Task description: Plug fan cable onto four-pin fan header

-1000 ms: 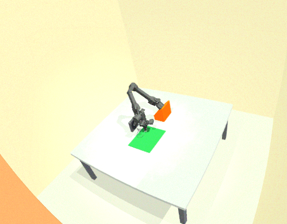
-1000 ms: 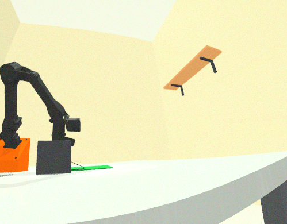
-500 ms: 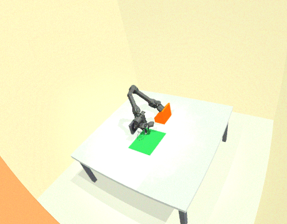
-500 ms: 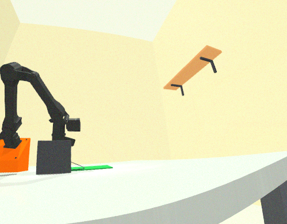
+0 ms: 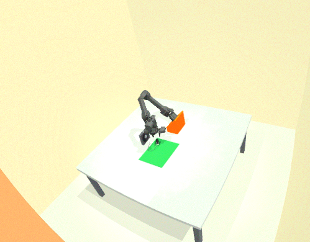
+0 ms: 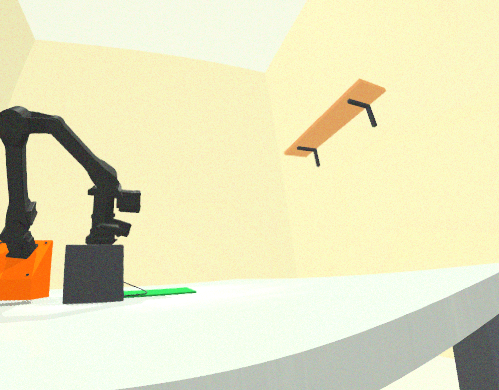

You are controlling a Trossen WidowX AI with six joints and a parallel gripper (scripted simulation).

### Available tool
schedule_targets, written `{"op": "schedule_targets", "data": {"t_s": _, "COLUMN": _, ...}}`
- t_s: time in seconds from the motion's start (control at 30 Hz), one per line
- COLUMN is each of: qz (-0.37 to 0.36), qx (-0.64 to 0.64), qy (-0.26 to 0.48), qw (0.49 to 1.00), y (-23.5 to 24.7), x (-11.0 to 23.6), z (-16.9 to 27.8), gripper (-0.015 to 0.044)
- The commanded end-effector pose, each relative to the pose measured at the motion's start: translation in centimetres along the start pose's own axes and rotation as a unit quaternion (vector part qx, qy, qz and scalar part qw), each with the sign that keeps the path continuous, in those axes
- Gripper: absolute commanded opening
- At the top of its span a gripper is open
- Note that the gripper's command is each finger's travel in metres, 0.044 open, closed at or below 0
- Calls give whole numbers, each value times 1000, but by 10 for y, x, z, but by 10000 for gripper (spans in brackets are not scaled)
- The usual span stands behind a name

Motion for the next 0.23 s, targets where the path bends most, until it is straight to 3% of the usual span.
{"op": "schedule_targets", "data": {"t_s": 0.0, "qz": -9, "qx": 4, "qy": -2, "qw": 1000, "y": 31, "x": 4, "z": 10, "gripper": 260}}
{"op": "schedule_targets", "data": {"t_s": 0.2, "qz": -6, "qx": 5, "qy": 2, "qw": 1000, "y": 97, "x": 3, "z": 52, "gripper": 260}}
Point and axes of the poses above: the point midway between the two fingers, 35 mm back from their tips, its own x axis back along the fingers, its own y axis across the jaws, z = x × y, the point moved 7 cm from there along x, back along the fingers, and after that the axes turned 7 degrees about -x, right-handed, at the moved point
